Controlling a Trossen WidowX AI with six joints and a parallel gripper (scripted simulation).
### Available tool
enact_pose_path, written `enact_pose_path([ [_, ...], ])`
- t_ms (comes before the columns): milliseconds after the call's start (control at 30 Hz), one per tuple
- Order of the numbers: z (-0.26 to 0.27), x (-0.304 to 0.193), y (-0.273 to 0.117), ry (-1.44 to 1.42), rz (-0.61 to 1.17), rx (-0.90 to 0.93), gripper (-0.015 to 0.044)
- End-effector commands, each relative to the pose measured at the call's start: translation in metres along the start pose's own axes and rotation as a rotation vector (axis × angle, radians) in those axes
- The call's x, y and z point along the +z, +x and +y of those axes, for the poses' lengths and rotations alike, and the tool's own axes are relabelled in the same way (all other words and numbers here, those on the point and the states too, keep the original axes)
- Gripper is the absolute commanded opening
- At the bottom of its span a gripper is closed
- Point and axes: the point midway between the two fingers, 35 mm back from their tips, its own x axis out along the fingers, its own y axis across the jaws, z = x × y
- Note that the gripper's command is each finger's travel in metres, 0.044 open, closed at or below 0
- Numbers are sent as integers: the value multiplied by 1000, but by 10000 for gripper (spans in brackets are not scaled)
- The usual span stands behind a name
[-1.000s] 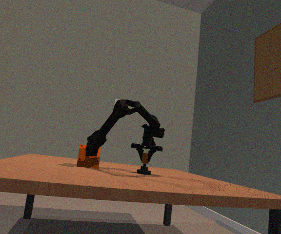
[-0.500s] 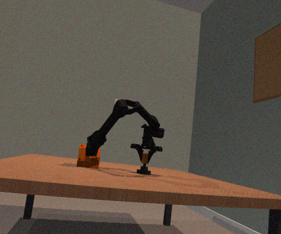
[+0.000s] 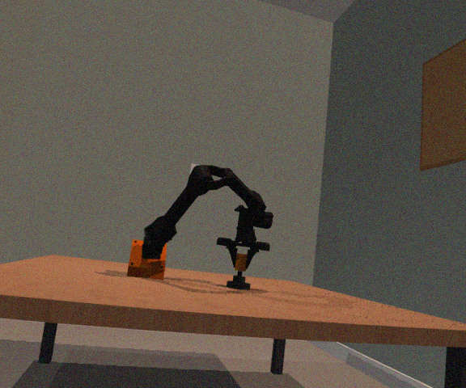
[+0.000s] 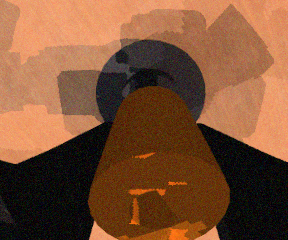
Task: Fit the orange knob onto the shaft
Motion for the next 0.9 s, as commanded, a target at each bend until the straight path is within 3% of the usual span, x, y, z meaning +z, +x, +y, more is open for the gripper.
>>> enact_pose_path([
  [0, -1, 1, -3, -116, -6, -3, 0],
  [867, -1, 0, -2, -136, -6, -3, 0],
])
